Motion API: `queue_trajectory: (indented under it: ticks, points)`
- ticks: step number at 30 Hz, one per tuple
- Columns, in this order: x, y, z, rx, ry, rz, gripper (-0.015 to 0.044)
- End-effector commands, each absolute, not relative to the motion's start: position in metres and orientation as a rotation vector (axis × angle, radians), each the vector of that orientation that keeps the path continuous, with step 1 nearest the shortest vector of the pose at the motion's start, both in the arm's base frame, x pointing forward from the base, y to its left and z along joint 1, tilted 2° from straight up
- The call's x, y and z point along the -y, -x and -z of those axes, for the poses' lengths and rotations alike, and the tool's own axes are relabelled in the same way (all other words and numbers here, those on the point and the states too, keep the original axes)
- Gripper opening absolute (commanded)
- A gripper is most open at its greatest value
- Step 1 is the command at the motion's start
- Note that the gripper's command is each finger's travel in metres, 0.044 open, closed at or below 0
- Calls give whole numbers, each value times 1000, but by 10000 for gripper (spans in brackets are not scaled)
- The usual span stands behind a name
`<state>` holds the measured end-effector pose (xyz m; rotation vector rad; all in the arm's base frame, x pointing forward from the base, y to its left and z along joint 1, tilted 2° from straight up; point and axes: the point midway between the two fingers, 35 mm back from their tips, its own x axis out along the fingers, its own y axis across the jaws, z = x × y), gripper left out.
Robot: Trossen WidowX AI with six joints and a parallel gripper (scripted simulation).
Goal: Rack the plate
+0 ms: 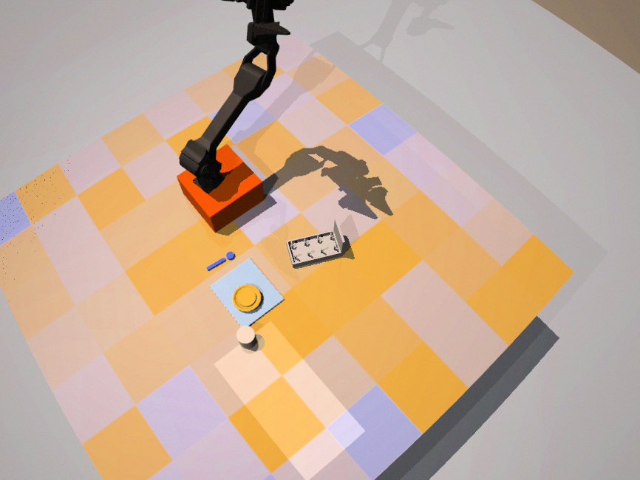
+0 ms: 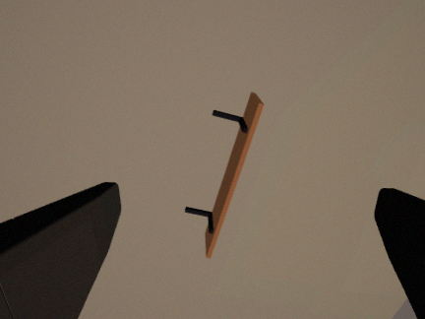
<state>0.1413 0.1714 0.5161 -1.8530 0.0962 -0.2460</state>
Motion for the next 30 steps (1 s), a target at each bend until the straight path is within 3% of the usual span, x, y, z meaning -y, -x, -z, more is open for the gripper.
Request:
queue_trajectory:
  ticks: [1, 30]
  points:
    - [-170, -141, -517, -96, 1847, 247, 400]
    - [29, -135, -524, -190, 1002, 298, 400]
